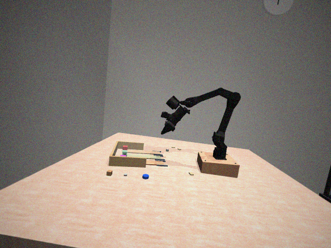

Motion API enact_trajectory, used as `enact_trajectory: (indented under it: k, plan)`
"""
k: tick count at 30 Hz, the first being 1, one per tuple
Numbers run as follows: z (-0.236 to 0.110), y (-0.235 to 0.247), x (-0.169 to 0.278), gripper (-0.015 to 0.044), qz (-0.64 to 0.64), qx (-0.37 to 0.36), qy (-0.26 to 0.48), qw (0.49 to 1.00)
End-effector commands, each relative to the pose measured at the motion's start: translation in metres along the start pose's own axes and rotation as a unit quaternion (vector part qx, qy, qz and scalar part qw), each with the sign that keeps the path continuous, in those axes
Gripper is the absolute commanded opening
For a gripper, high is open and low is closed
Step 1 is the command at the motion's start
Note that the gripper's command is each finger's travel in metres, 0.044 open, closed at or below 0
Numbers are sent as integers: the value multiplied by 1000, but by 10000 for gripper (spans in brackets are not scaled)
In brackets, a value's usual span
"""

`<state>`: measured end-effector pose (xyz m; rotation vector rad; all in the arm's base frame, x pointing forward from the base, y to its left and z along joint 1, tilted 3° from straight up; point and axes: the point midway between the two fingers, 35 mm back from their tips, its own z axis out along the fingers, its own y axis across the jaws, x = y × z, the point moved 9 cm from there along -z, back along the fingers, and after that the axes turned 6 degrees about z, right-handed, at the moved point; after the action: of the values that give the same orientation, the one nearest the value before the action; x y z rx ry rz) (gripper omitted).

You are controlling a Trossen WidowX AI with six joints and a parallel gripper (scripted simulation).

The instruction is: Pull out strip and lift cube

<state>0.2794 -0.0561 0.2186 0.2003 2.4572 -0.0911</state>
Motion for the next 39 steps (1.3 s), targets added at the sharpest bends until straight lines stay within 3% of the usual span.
enact_trajectory:
  k: [1, 4, 12, 39]
  plan:
    - [23, -5, -13, 59, -22, 2, 73, 997]
    - [46, -9, -23, 0, -42, -2, 138, 990]
    - [104, -20, -35, 0, -87, -33, 289, 953]
    - [136, -18, -15, 0, -88, -34, 292, 952]
